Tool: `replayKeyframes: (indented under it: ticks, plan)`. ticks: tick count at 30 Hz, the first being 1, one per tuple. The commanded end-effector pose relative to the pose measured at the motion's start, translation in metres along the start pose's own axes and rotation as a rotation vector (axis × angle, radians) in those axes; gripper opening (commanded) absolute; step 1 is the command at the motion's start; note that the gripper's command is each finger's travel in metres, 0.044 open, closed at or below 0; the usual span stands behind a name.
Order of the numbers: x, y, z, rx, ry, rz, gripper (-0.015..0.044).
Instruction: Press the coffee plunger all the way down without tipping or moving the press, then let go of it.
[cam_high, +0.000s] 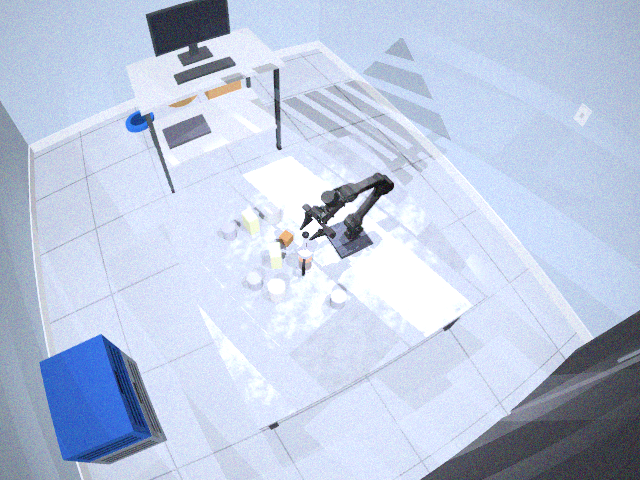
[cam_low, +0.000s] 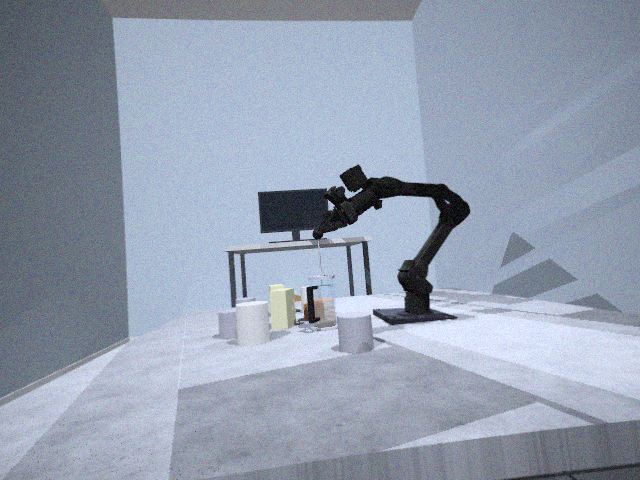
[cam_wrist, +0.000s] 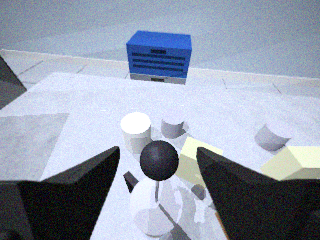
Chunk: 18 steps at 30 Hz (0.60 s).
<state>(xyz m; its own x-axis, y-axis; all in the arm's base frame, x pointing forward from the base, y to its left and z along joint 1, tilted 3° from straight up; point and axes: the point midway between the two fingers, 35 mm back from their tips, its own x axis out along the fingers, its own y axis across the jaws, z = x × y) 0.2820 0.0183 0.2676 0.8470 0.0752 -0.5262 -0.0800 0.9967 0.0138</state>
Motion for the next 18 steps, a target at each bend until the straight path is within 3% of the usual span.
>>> replayKeyframes:
  ticks: [1, 4, 18]
  plan:
    - [0.0024, -0.0004, -0.001, 0.002, 0.006, -0.003, 0.0204]
    - [0.0024, -0.0004, -0.001, 0.002, 0.006, -0.003, 0.0125]
    - [0.0047, -0.0004, -0.004, 0.002, 0.006, -0.003, 0.0125]
